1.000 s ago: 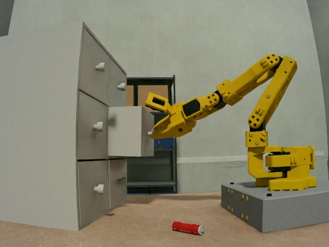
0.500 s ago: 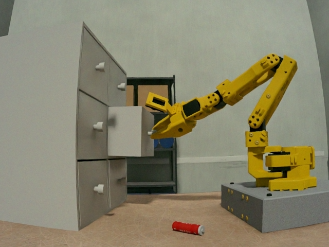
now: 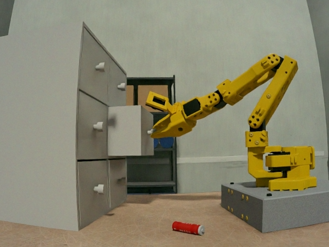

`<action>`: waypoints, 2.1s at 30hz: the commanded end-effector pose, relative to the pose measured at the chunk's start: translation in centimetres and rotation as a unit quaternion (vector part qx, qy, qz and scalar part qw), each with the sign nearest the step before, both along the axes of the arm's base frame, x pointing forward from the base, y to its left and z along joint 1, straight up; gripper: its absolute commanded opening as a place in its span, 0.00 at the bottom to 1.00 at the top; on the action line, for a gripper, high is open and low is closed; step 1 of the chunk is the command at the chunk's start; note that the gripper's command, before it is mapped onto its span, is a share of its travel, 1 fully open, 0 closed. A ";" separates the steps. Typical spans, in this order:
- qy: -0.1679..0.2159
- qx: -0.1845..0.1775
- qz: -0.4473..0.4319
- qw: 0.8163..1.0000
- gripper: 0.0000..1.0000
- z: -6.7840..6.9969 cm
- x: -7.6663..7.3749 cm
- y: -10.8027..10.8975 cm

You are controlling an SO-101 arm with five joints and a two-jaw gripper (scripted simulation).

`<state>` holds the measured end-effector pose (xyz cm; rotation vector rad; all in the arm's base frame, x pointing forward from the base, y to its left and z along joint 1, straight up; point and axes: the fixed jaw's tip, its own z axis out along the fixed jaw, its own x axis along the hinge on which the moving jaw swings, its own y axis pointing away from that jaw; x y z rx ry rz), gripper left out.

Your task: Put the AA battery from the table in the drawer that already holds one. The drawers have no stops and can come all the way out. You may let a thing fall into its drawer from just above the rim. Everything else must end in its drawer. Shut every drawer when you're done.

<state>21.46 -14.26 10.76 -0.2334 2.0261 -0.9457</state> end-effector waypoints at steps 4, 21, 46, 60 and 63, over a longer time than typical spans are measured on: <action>0.003 0.000 -0.005 1.000 0.15 -0.1 -0.3 -0.1; 0.004 0.000 -0.017 1.000 0.21 0.2 -1.6 0.0; 0.009 -0.001 -0.055 0.998 0.21 -0.1 -5.3 0.7; 0.023 0.149 -0.111 0.982 0.21 -1.4 -6.2 1.5; 0.028 0.192 -0.132 0.972 0.21 -1.7 -6.6 1.8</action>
